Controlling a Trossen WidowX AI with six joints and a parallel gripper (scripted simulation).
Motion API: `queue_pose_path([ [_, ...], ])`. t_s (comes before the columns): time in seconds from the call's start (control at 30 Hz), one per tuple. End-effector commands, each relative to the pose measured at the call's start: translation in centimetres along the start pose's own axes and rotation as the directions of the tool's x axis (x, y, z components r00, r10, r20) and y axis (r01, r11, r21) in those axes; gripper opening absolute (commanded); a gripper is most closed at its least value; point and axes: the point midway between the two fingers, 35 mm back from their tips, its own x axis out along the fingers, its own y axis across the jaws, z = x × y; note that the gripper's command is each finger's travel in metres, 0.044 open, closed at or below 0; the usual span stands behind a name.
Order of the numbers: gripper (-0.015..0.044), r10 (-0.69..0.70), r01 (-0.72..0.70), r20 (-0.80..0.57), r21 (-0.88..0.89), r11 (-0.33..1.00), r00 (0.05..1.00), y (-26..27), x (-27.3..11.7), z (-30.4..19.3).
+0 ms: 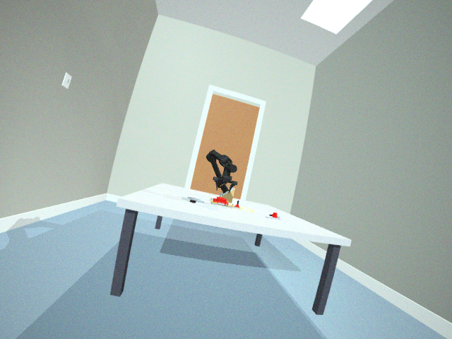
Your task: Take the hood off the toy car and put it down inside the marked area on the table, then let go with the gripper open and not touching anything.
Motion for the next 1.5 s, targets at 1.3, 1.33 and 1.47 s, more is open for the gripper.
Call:
queue_pose_path([
  [1.3, 0.0440, -0.005, 0.005, 0.000, -0.007, 1.000, 1.000, 0.2, 2.8, 0.1],
  [1.33, 0.0440, -0.005, 0.005, 0.000, -0.007, 1.000, 1.000, 0.2, 2.9, 0.0],
  [1.47, 0.0440, -0.005, 0.005, 0.000, -0.007, 1.000, 1.000, 0.2, 3.1, 0.0],
])
